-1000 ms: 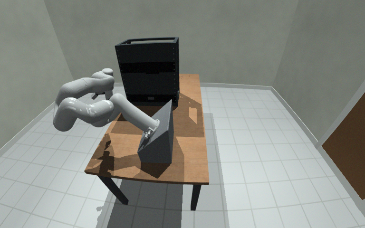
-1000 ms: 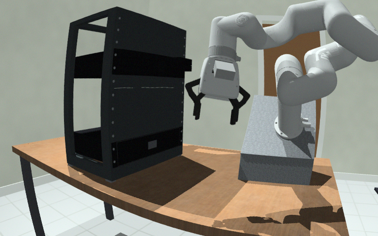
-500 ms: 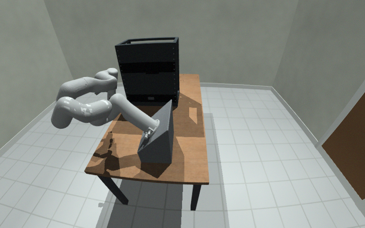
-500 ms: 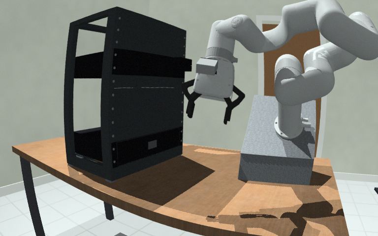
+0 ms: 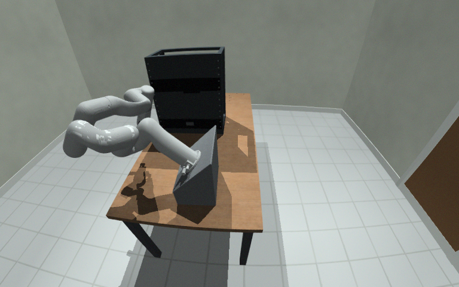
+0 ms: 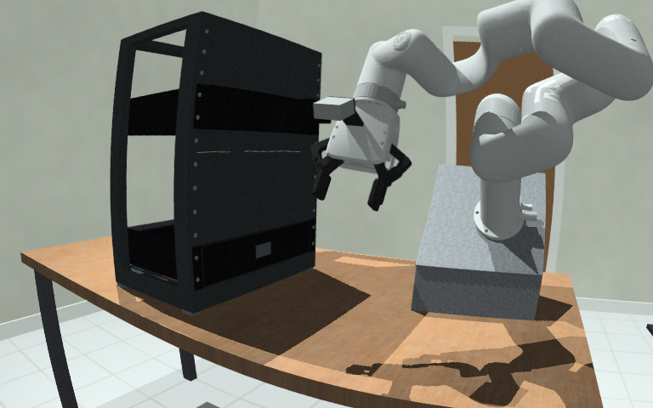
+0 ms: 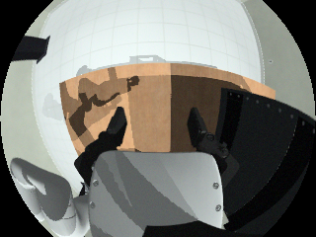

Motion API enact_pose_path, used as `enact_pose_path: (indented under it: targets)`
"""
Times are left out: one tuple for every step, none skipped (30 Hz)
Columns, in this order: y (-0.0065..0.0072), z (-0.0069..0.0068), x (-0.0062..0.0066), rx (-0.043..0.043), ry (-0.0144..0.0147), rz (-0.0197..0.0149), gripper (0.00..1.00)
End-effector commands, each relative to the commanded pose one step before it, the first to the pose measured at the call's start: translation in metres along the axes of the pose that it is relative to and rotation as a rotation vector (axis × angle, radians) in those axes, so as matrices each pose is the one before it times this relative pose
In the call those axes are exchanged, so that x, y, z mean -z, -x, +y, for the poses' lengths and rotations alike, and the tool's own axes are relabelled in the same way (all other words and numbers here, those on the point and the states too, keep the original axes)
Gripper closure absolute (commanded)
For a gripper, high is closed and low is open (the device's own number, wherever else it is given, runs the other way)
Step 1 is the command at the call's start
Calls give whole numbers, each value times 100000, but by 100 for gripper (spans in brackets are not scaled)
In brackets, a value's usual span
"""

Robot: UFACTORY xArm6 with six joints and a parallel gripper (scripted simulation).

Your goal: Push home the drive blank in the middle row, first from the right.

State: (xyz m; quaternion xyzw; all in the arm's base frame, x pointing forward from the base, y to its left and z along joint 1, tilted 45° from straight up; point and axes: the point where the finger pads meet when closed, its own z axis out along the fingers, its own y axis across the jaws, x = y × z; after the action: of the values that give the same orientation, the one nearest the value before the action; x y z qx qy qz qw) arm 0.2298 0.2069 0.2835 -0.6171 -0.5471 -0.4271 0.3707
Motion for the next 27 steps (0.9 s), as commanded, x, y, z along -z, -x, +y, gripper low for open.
enact_pose_path:
  targets:
    - [180, 1242, 295, -11981, 3431, 3992, 0]
    - [42, 349, 107, -3370, 955, 1185, 0]
    - [0, 0, 0, 0, 0, 0, 0]
    - [33, 355, 112, -3375, 954, 1214, 0]
    - [0, 0, 0, 0, 0, 0, 0]
    - [0, 0, 0, 0, 0, 0, 0]
    - [0, 0, 0, 0, 0, 0, 0]
    - [23, 361, 117, -3379, 952, 1244, 0]
    - [13, 367, 121, -3382, 949, 1273, 0]
    - [2, 373, 126, -3384, 945, 1303, 0]
    - [0, 0, 0, 0, 0, 0, 0]
    - [-9, 378, 130, -3384, 939, 1333, 0]
    - [0, 0, 0, 0, 0, 0, 0]
    - [-20, 383, 135, -3383, 932, 1362, 0]
    - [0, 0, 0, 0, 0, 0, 0]
    - [-32, 387, 139, -3381, 924, 1391, 0]
    - [-43, 391, 143, -3378, 915, 1420, 0]
    - [0, 0, 0, 0, 0, 0, 0]
    - [-55, 394, 147, -3373, 904, 1449, 0]
    - [0, 0, 0, 0, 0, 0, 0]
    - [-67, 397, 151, -3368, 892, 1478, 0]
    - [0, 0, 0, 0, 0, 0, 0]
    - [0, 0, 0, 0, 0, 0, 0]
    - [0, 0, 0, 0, 0, 0, 0]
    - [-79, 399, 155, -3361, 879, 1506, 0]
    - [-92, 401, 159, -3354, 865, 1533, 0]
    - [-104, 403, 163, -3345, 849, 1560, 0]
